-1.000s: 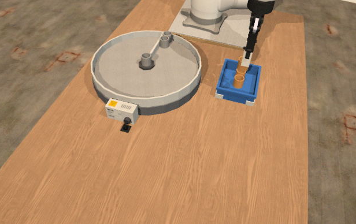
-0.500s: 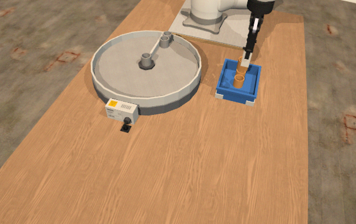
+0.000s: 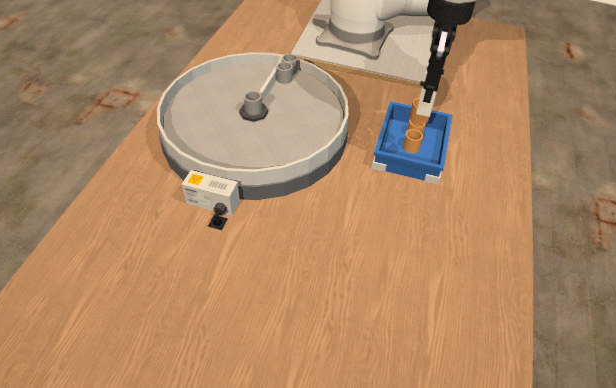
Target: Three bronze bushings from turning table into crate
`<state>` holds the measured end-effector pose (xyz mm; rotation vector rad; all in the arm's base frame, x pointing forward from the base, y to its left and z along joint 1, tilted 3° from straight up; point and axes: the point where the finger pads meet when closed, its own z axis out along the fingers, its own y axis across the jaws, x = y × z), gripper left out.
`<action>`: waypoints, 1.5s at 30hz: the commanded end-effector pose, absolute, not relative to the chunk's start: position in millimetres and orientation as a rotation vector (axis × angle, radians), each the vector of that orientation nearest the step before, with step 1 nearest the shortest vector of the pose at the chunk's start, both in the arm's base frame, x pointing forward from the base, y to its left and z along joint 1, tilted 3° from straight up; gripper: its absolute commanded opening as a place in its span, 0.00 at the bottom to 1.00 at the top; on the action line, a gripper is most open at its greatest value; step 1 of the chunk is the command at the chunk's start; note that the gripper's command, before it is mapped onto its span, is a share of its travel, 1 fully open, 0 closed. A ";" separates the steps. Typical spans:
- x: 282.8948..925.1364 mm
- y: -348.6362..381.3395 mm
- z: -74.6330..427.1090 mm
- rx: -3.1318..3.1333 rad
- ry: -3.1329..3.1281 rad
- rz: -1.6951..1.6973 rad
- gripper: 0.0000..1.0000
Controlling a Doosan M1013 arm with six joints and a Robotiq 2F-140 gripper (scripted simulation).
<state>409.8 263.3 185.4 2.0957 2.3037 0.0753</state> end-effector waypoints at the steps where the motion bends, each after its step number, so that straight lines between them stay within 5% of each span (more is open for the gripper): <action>1: 409.8 263.3 185.4 2.096 2.304 0.075 0.00; 45: 413.5 265.3 112.1 2.096 2.304 0.075 0.00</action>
